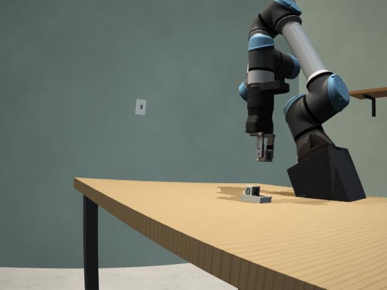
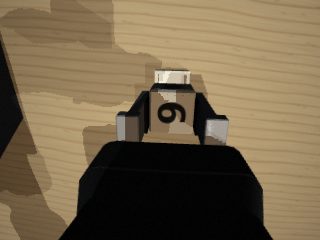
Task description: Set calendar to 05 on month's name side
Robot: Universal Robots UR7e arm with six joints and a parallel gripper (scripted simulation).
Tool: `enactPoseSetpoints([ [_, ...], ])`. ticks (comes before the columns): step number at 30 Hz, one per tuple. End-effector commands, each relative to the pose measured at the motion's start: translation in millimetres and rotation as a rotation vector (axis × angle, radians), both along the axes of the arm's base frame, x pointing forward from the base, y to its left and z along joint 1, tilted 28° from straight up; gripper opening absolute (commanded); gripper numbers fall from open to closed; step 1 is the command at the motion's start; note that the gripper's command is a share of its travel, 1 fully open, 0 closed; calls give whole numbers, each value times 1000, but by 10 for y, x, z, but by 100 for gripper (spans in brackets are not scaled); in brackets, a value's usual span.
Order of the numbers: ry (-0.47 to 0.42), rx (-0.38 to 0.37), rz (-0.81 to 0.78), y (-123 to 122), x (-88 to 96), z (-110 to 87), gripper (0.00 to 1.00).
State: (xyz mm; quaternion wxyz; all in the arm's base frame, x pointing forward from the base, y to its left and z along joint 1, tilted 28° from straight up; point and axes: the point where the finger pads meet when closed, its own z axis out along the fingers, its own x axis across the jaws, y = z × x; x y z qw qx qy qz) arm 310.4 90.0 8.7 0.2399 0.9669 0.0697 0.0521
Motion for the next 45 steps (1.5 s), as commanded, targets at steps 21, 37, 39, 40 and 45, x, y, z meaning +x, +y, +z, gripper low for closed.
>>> enactPoseSetpoints([
  [21,1,1,1,-132,27,-157,60],
  [37,1,1,1,-313,83,-498,60],
  [39,1,1,1,-324,86,-519,60],
  [40,1,1,1,-328,87,-526,60],
  [45,1,1,1,-333,89,-536,60],
])
